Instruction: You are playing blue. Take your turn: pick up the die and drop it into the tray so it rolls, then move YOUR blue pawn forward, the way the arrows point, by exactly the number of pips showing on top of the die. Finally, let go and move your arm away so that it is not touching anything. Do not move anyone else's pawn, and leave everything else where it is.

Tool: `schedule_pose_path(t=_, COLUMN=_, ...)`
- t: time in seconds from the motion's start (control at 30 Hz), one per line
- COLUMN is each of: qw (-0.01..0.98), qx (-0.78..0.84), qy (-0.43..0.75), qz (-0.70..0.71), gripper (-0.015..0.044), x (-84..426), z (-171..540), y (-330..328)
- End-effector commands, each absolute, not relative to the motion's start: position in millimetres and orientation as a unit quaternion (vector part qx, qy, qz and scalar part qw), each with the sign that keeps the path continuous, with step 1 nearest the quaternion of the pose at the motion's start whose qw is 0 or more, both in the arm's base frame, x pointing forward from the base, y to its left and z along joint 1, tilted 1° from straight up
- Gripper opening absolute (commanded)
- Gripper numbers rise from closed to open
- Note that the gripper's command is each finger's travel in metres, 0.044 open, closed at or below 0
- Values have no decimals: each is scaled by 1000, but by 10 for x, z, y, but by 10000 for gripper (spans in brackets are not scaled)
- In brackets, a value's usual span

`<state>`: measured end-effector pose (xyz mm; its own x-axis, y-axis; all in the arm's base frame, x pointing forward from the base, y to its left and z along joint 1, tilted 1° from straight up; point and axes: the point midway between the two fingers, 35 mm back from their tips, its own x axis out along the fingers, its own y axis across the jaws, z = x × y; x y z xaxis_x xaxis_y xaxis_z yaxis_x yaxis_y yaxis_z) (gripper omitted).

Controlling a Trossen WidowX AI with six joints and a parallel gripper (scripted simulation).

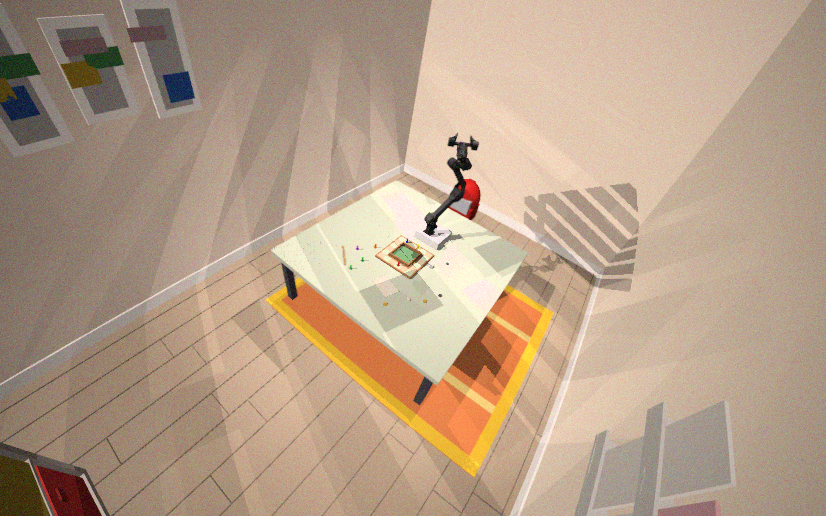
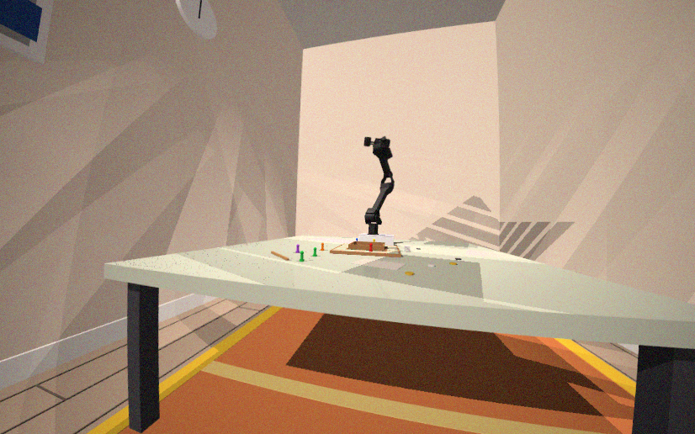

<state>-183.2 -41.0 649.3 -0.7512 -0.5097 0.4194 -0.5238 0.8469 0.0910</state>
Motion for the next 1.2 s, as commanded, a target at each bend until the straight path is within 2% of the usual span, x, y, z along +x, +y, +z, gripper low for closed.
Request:
schedule_pose_path(t=0.0, qw=221, qx=277, qy=-935, qz=15, gripper=374, x=-1825, z=6498, y=-414)
schedule_pose_path(t=0.13, qw=256, qx=285, qy=-923, qz=-7, gripper=275, x=-1636, z=6597, y=-528)
schedule_pose_path(t=0.67, qw=482, qx=346, qy=-801, qz=-80, gripper=275, x=7, z=6924, y=-1058)
schedule_pose_path(t=0.93, qw=638, qx=362, qy=-670, qz=-117, gripper=275, x=1254, z=6821, y=-1081)
schedule_pose_path(t=1.17, qw=767, qx=337, qy=-529, qz=-134, gripper=275, x=2324, z=6444, y=-880)
